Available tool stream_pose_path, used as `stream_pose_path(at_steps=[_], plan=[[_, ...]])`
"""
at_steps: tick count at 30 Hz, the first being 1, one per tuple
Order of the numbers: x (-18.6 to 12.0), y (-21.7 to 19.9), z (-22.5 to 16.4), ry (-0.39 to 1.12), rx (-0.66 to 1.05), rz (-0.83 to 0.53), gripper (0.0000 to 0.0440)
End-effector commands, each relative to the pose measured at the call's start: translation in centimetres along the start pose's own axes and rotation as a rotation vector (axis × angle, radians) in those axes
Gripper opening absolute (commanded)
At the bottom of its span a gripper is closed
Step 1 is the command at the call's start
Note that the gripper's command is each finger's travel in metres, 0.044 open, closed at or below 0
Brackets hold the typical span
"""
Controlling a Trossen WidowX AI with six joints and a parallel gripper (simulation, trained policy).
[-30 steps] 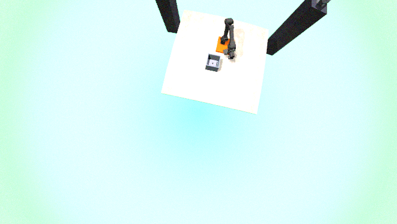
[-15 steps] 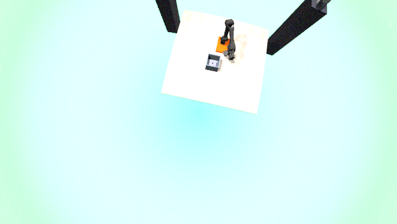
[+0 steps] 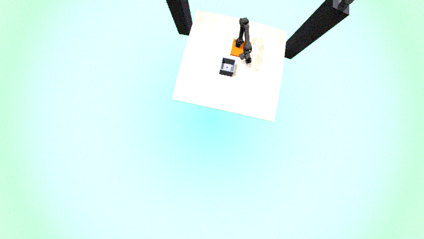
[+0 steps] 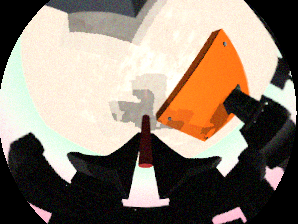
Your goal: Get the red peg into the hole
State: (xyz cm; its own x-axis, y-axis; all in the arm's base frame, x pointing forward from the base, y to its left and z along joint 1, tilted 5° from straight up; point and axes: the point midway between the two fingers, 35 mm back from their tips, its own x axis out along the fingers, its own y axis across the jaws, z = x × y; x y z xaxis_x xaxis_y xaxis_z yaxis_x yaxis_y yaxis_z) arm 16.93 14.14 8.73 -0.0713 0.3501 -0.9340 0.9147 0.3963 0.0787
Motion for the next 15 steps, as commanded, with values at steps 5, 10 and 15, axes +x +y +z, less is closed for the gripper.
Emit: stream_pose_path(at_steps=[5, 10, 15], plan=[[-3.4, 0.9, -1.0, 0.024, -0.068, 0.1, 0.0], [-5.9, 1.3, -1.3, 0.007, -0.111, 0.159, 0.0], [-8.5, 1.4, -1.1, -0.029, -0.138, 0.221, 0.0]])
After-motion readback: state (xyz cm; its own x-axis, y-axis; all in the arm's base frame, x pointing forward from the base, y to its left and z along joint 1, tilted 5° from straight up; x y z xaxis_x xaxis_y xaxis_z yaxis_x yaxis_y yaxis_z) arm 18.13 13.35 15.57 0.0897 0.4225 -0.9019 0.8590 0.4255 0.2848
